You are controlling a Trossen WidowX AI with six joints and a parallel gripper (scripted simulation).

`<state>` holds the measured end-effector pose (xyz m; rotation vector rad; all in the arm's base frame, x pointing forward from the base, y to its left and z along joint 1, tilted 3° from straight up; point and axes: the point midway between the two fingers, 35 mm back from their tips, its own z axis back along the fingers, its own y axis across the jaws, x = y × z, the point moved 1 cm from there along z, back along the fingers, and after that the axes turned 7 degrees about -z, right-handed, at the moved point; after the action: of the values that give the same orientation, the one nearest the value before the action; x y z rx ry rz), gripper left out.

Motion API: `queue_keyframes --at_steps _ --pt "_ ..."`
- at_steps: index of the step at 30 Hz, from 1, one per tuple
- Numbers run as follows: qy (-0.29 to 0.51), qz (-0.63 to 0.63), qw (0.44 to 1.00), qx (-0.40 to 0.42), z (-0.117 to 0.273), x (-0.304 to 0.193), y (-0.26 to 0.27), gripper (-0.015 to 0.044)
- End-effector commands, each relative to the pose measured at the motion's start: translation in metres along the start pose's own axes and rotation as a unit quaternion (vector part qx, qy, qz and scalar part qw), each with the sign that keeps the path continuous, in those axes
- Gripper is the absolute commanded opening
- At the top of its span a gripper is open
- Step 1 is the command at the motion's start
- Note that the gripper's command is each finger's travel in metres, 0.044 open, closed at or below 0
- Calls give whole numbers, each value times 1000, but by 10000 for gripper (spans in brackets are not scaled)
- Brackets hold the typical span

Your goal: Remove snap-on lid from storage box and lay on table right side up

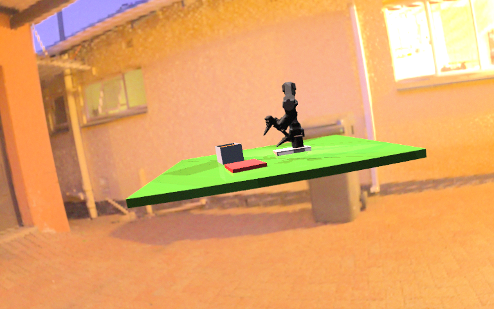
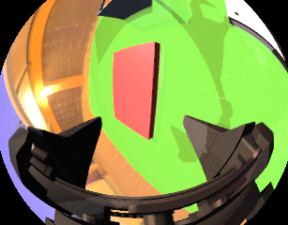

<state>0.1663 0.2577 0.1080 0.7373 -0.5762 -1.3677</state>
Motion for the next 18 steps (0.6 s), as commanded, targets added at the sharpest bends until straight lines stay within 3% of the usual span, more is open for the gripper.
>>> queue_keyframes --at_steps 1,18 --pt "3 -6 1000 4 8 -1 7 440" --pt "3 -6 1000 4 24 -2 13 440"
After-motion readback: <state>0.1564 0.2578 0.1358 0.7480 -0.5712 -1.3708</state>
